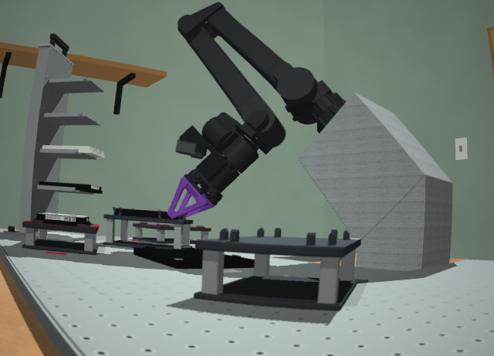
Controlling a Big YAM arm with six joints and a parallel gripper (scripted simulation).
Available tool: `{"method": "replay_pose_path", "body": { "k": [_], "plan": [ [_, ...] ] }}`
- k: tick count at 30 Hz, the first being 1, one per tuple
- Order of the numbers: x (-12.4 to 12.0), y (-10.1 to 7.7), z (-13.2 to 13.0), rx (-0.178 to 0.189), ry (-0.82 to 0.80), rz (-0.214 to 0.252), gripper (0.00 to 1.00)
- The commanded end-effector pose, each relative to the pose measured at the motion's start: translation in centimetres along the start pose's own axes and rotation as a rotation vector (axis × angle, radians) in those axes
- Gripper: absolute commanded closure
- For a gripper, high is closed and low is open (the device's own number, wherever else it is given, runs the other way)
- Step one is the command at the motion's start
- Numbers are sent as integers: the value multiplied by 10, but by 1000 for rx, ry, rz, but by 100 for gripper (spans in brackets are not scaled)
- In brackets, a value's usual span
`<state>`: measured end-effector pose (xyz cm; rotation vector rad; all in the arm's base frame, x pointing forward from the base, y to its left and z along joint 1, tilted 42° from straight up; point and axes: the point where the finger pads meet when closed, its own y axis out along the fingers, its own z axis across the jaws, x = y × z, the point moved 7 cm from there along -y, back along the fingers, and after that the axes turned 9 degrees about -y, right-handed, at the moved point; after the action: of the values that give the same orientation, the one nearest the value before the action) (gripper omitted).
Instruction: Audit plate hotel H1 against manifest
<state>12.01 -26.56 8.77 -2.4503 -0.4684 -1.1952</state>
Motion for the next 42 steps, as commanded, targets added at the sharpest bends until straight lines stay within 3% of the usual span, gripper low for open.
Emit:
{"method": "replay_pose_path", "body": {
  "k": [1, 4, 42],
  "plan": [
    [10, 3, -2, -6, -18, -27, 0],
    [6, -13, 3, 13, -12, -1, 0],
    [45, -45, -7, -4, 5, -22, 0]
  ]
}}
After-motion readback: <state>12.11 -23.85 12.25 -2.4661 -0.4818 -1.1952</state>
